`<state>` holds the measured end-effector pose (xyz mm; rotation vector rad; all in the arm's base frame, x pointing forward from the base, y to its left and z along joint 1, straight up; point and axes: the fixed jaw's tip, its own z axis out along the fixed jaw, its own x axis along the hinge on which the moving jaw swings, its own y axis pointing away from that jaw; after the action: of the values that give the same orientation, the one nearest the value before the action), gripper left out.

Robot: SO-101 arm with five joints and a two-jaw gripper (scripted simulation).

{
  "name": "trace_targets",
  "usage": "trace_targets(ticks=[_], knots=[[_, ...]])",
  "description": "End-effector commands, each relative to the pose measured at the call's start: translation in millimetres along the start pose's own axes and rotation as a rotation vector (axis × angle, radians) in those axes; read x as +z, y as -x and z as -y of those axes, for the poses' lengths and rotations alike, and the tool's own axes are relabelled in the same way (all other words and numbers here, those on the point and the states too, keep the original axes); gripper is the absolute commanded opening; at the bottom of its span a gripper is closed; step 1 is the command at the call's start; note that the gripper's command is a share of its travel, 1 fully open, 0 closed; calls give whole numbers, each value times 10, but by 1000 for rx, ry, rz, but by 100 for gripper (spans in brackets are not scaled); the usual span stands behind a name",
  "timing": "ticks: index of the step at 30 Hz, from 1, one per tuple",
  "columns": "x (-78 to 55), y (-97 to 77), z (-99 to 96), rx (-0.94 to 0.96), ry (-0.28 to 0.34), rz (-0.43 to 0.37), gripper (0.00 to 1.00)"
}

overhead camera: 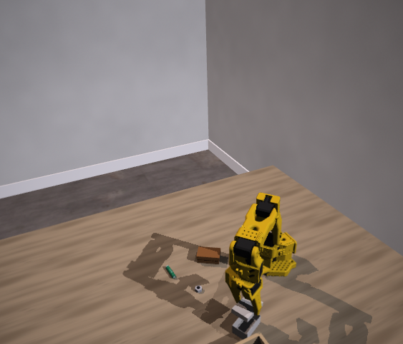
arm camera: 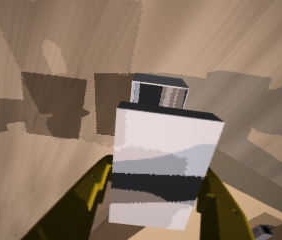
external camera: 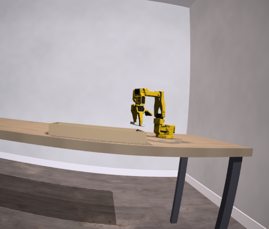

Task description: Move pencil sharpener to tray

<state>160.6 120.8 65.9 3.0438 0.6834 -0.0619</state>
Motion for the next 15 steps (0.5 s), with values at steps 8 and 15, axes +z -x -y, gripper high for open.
trace_targets(ticks=[8, 15], knots=[[-67, -32, -15, 1, -12, -43, 23], [-67, -34, -27, -1, -12, -43, 23]])
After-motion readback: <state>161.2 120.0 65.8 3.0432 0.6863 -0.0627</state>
